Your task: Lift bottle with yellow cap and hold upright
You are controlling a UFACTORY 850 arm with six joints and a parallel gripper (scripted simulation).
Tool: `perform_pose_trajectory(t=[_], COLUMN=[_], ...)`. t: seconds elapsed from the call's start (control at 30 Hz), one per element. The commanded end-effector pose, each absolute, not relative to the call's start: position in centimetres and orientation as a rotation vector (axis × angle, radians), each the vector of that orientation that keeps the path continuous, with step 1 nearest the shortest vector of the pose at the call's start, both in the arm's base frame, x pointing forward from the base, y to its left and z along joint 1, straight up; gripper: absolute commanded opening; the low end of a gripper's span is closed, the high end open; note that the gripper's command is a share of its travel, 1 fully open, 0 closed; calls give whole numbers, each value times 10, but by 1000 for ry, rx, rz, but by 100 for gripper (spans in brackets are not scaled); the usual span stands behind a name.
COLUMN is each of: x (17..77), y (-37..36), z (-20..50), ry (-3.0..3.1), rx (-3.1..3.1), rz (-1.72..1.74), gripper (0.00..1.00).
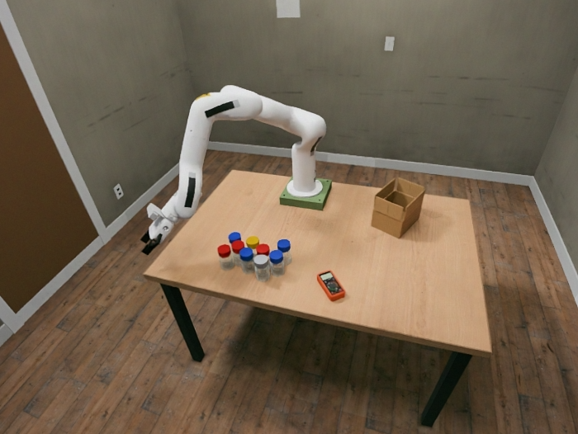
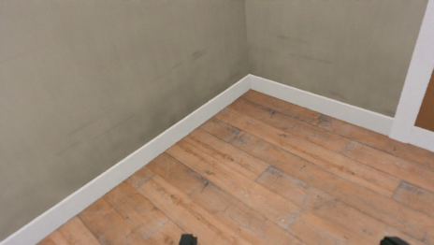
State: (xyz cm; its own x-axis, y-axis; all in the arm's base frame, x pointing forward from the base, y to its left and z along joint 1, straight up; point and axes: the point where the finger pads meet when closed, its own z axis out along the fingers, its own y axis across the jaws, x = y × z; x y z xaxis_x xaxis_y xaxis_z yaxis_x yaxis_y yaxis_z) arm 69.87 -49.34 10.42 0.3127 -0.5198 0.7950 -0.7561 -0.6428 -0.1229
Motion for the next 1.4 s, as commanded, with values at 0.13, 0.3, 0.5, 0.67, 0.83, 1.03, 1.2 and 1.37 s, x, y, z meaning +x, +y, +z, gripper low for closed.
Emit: perform_pose_trajectory(t=[0.13,0.3,0.5,0.67,0.83,1.03,1.2,1.37], x=[700,700,700,700,703,705,704,700], y=[-494,-494,-494,-489,-474,-437,-410,-375], z=[106,106,106,108,112,122,130,140], ry=[-1155,-1155,-1155,-1149,-1131,-1081,-1040,-985], rx=[2307,2307,2307,2322,2367,2477,2553,2644], rz=[1245,1245,1245,1238,1214,1150,1098,1027], gripper=[100,100,100,79,79,79,79,79])
